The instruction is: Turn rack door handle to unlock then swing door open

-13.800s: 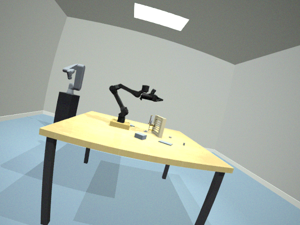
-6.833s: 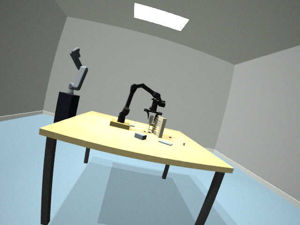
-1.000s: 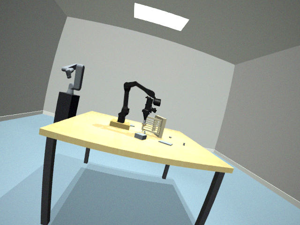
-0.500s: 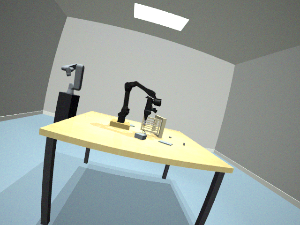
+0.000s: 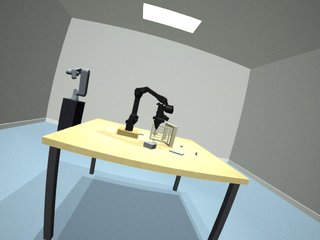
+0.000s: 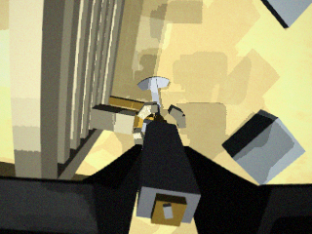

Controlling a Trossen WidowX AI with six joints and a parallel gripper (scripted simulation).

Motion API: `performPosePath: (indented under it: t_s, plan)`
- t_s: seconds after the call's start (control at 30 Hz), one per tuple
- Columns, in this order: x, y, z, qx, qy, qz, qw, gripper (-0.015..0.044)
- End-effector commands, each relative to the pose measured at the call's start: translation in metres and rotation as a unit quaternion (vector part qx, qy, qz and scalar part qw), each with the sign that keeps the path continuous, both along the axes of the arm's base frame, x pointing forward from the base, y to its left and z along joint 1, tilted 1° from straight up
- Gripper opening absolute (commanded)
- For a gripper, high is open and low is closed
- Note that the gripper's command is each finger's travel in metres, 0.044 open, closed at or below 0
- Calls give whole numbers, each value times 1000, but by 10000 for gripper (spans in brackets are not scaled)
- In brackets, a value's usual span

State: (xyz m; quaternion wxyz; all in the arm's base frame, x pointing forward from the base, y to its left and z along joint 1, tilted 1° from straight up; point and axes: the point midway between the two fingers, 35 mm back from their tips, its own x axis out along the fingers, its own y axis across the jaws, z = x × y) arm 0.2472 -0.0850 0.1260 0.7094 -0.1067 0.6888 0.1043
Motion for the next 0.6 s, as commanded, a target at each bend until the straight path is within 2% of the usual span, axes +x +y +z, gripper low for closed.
performPosePath:
  t_s: [0.0, 0.33, 0.57]
  plan:
    - [4, -6, 0, 0, 0, 34, 999, 15]
    - [17, -26, 1, -3, -1, 111, 994, 15]
    - [18, -27, 1, -4, -1, 116, 993, 15]
